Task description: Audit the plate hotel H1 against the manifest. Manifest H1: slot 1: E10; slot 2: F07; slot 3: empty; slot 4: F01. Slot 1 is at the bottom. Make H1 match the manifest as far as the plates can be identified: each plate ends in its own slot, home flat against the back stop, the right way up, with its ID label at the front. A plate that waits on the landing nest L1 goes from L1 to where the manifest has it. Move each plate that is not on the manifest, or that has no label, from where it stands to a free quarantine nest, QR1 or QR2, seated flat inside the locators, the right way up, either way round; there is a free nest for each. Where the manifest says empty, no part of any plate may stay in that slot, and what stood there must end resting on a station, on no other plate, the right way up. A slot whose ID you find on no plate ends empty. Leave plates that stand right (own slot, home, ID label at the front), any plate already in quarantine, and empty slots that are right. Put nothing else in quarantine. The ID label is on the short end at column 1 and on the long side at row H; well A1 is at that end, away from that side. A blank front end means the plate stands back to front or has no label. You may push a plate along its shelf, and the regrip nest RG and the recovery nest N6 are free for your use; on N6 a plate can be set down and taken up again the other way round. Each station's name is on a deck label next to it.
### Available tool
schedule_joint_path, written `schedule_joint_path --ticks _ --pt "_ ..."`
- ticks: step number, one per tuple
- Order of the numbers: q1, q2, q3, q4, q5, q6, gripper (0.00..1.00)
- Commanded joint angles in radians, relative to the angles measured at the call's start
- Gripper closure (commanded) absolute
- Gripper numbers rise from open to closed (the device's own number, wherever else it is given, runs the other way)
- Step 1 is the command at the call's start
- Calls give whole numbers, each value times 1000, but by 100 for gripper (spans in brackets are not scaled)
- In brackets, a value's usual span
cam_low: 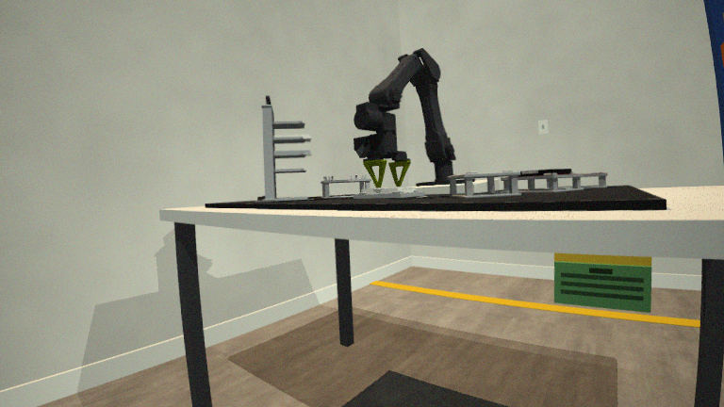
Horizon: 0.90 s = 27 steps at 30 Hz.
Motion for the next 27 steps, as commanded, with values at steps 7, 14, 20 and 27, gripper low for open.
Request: schedule_joint_path --ticks 7,14,20,27 --pt "-2 16 -21 49 0 -1 0" --pt "-3 25 -30 68 0 -1 0" --pt "-3 25 -30 68 0 -1 14" --pt "-3 25 -30 68 0 -1 14"
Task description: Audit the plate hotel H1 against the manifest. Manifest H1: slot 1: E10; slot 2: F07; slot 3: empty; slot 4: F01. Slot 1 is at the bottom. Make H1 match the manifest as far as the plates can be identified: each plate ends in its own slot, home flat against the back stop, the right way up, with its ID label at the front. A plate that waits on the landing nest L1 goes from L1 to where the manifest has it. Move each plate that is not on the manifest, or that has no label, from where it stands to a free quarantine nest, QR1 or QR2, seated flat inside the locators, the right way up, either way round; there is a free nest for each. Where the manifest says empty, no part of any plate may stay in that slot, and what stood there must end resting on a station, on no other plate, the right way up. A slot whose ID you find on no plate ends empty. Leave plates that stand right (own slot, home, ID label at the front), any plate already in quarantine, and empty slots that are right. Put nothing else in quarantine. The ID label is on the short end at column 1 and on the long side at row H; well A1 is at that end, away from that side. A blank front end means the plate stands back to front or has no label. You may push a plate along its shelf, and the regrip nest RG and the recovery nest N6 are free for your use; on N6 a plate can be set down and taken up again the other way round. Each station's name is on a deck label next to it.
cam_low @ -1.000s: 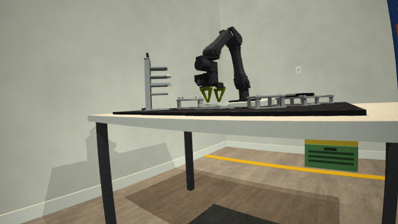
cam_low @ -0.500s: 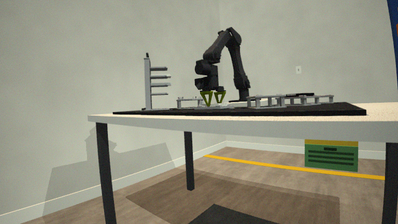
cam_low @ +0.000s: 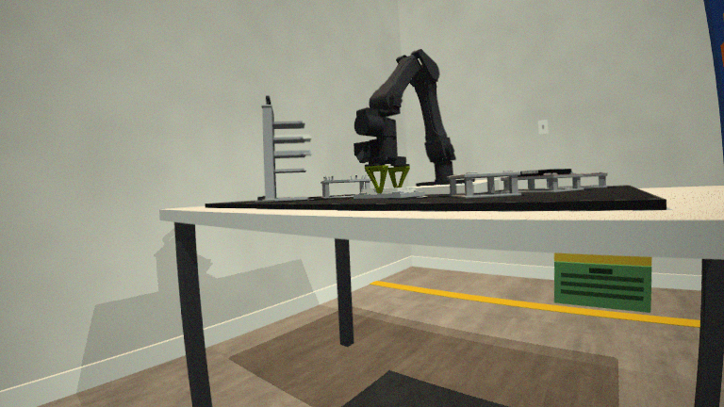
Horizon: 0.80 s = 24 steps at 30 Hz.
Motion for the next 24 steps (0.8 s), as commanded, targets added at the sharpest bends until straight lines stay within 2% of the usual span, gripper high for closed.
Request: schedule_joint_path --ticks 1,10,24 --pt "-2 -4 3 1 0 -1 14" --pt "-2 -4 3 1 0 -1 14" --pt "-2 -28 27 -47 0 0 14"
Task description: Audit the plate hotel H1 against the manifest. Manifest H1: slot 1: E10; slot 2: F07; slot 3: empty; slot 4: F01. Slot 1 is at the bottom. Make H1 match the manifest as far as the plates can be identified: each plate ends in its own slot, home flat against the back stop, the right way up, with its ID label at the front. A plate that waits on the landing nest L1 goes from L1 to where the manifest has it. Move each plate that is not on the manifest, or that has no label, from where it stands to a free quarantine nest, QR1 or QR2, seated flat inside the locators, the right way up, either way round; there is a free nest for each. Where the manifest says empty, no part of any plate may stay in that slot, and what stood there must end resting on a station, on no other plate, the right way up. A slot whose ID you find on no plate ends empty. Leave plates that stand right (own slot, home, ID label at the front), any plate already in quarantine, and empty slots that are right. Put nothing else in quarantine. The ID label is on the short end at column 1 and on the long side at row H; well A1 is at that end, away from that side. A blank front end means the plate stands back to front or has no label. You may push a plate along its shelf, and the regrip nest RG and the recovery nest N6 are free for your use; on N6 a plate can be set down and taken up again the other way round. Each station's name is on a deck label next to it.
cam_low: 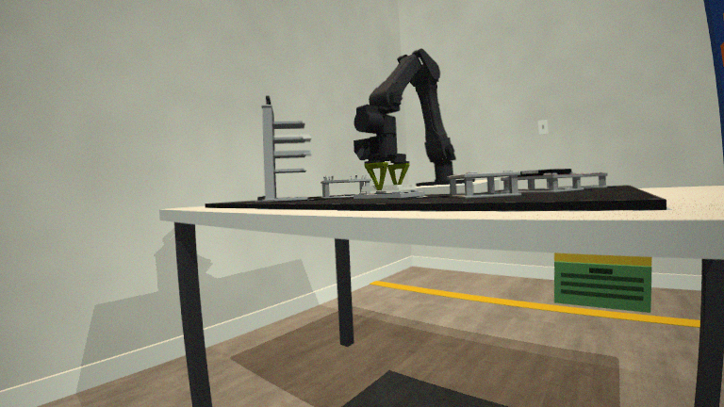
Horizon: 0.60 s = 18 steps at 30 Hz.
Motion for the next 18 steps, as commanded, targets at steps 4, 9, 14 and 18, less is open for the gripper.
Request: schedule_joint_path --ticks 4,9,14,18 --pt "-2 -18 20 -33 0 0 14" --pt "-2 -27 31 -53 0 0 14" --pt "-1 -32 38 -65 0 0 14" --pt "-1 -39 47 -81 0 0 14"
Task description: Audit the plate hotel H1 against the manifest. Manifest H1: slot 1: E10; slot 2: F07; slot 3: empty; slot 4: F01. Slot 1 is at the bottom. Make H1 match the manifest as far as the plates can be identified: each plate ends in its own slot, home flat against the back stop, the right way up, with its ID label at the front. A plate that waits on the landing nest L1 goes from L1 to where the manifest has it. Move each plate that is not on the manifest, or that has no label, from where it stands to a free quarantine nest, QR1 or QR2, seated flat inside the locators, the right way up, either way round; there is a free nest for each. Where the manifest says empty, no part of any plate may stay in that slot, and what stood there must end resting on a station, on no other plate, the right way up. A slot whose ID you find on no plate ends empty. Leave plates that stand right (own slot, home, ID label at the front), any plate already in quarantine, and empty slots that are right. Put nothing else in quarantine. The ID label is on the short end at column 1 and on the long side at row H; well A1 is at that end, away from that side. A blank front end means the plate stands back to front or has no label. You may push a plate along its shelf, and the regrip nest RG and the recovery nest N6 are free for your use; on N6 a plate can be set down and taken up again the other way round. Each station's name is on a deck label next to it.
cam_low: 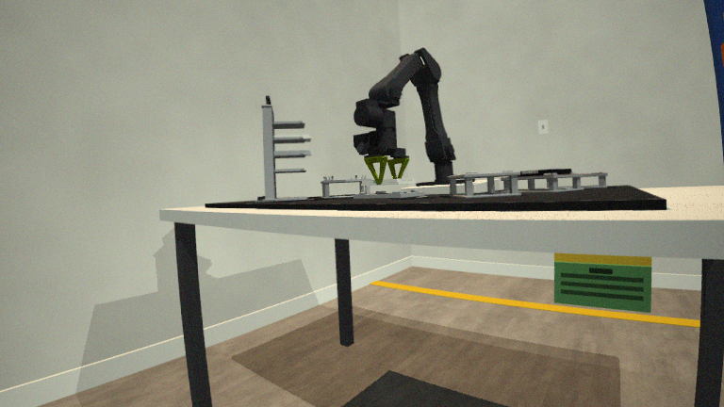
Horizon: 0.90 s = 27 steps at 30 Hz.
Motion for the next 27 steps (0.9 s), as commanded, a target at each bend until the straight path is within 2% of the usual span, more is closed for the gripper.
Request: schedule_joint_path --ticks 1,27 --pt "-1 -11 15 -22 0 1 14" --pt "0 -46 73 -114 0 2 14"
